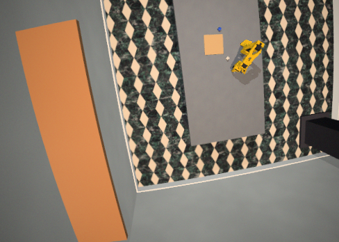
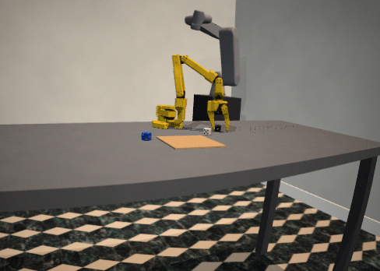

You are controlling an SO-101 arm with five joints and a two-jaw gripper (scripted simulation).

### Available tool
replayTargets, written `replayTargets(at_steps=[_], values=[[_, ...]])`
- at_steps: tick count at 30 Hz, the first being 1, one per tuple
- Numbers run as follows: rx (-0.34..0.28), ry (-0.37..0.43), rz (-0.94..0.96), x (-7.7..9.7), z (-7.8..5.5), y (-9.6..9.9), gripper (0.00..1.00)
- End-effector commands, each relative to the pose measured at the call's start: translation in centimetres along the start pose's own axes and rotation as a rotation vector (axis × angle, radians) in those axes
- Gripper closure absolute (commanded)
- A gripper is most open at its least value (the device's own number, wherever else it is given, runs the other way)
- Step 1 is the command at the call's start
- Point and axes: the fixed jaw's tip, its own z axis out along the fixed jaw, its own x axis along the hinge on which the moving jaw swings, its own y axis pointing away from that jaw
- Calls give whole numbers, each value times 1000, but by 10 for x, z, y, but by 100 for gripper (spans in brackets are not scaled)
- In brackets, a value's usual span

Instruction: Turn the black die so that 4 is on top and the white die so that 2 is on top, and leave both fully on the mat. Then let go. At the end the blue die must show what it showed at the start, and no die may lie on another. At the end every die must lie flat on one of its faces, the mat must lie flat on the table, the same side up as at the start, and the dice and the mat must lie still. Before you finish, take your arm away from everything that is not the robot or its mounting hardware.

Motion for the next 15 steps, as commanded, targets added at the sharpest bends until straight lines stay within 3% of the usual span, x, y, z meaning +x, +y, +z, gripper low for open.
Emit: replayTargets(at_steps=[1, 15], values=[[17, -2, 0, -2, -1, -2, 72], [17, -2, 0, -2, -3, -3, 71]])
